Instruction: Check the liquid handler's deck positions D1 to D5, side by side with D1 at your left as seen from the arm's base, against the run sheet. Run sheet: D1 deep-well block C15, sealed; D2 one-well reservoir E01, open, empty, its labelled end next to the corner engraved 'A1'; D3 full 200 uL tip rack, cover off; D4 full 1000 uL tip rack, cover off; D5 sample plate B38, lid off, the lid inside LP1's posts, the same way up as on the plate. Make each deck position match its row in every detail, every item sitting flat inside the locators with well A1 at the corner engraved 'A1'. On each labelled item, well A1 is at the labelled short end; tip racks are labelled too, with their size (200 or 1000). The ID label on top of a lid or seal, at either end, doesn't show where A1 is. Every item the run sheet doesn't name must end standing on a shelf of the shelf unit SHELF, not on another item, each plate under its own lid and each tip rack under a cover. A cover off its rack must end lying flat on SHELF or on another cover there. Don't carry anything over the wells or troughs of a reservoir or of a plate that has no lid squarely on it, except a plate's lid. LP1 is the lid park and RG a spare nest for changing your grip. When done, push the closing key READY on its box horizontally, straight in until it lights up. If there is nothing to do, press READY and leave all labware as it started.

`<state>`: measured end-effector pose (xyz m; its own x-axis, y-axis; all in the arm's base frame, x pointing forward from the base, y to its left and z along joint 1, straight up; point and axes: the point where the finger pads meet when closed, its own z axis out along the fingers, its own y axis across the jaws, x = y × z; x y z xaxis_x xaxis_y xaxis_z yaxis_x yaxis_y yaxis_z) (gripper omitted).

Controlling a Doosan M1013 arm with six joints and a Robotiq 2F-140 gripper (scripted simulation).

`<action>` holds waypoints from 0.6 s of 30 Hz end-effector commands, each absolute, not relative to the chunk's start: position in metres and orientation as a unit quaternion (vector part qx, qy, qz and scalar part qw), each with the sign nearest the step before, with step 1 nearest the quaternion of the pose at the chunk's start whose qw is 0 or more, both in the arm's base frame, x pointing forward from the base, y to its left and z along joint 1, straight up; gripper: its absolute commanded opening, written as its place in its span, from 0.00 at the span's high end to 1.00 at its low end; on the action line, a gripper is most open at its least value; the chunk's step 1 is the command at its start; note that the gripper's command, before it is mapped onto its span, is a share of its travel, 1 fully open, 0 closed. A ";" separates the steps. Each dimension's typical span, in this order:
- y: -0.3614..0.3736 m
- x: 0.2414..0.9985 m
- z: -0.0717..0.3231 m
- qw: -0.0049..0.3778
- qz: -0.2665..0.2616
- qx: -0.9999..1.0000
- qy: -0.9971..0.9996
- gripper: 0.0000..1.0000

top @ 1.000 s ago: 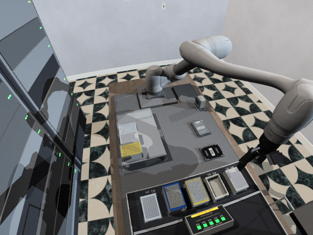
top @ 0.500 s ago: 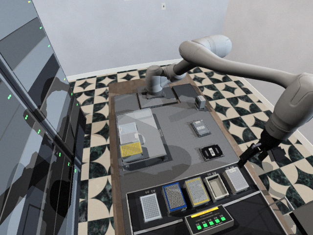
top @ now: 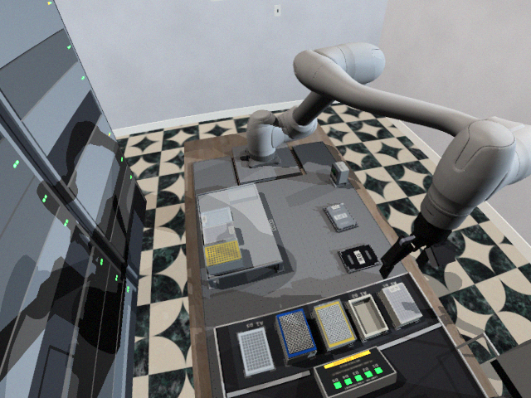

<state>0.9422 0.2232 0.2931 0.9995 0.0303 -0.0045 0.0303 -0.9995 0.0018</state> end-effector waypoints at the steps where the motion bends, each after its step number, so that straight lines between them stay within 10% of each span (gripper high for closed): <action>1: 0.211 0.935 0.295 0.000 0.000 1.000 0.015 0.21; 18: 0.147 0.896 0.295 0.000 0.000 1.000 0.015 0.21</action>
